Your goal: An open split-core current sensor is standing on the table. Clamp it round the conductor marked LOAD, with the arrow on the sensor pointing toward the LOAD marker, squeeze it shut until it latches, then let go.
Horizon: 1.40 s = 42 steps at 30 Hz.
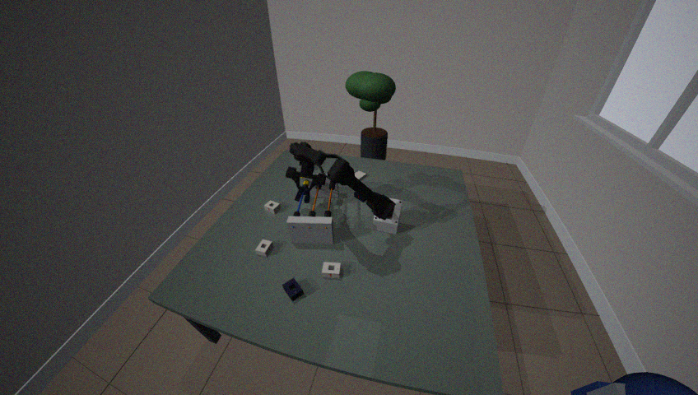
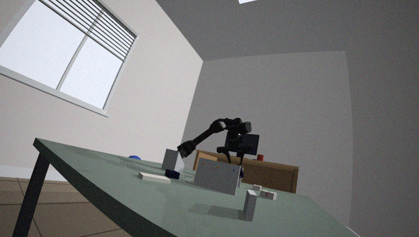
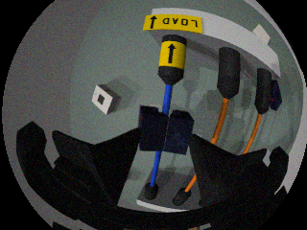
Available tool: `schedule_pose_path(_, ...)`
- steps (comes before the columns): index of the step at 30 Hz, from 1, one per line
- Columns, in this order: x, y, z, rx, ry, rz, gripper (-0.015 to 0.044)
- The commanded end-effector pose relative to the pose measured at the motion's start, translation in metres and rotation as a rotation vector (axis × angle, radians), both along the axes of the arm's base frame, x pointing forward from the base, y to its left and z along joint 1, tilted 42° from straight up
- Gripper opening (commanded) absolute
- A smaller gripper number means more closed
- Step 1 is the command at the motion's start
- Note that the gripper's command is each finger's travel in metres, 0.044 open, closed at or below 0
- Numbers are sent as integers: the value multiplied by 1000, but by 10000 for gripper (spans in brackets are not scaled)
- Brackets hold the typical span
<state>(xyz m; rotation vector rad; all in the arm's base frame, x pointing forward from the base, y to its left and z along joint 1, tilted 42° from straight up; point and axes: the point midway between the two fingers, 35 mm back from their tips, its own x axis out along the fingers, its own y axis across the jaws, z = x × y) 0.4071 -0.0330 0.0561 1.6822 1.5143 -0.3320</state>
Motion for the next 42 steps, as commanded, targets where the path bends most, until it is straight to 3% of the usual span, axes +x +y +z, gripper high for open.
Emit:
schedule_pose_path(1, 0, -1, 0, -1, -1, 0, 0)
schedule_pose_path(42, 4, 0, 1, -15, 31, 25, 0)
